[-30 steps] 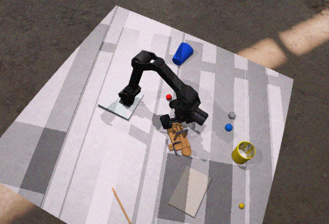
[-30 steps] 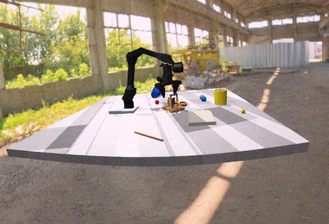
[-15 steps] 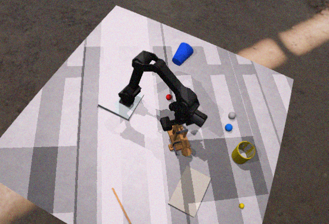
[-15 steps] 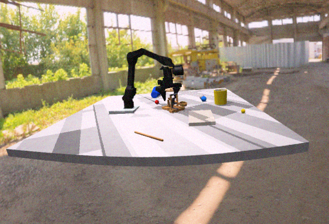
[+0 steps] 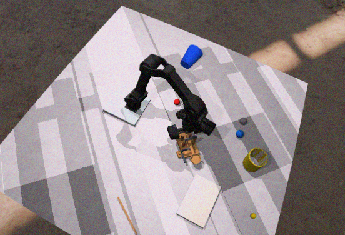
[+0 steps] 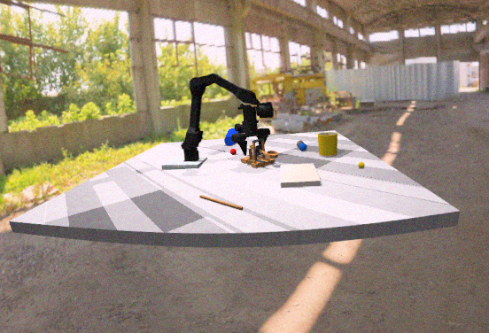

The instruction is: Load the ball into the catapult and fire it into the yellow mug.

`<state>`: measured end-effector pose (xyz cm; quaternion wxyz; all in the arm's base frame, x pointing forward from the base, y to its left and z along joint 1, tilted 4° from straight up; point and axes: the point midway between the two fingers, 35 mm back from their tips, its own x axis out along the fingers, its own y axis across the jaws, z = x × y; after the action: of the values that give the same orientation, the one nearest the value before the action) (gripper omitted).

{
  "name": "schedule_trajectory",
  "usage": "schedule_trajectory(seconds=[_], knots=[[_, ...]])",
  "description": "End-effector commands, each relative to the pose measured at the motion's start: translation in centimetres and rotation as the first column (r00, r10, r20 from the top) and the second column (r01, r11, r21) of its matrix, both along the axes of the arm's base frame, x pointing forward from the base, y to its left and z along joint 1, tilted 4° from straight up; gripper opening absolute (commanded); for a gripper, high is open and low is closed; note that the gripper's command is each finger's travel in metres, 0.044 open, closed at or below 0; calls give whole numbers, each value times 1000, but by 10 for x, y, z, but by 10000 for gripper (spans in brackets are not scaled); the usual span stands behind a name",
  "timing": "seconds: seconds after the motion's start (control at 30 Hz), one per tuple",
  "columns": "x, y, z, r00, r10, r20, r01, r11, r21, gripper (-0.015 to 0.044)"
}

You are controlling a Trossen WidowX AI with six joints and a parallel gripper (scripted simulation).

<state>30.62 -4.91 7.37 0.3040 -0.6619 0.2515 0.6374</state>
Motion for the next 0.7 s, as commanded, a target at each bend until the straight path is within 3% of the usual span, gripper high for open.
schedule_trajectory(seconds=[0.0, 0.13, 0.5, 0.67], knots=[[-1, 2, -8, 1000, -7, -6, 7, 1000, 6, 440], [-2, 2, -10, 1000, -7, -6, 7, 1000, 6, 440], [-1, 1, -7, 1000, 0, -3, 0, 1000, 1, 151], [-1, 1, -7, 1000, 0, -3, 0, 1000, 1, 118]])
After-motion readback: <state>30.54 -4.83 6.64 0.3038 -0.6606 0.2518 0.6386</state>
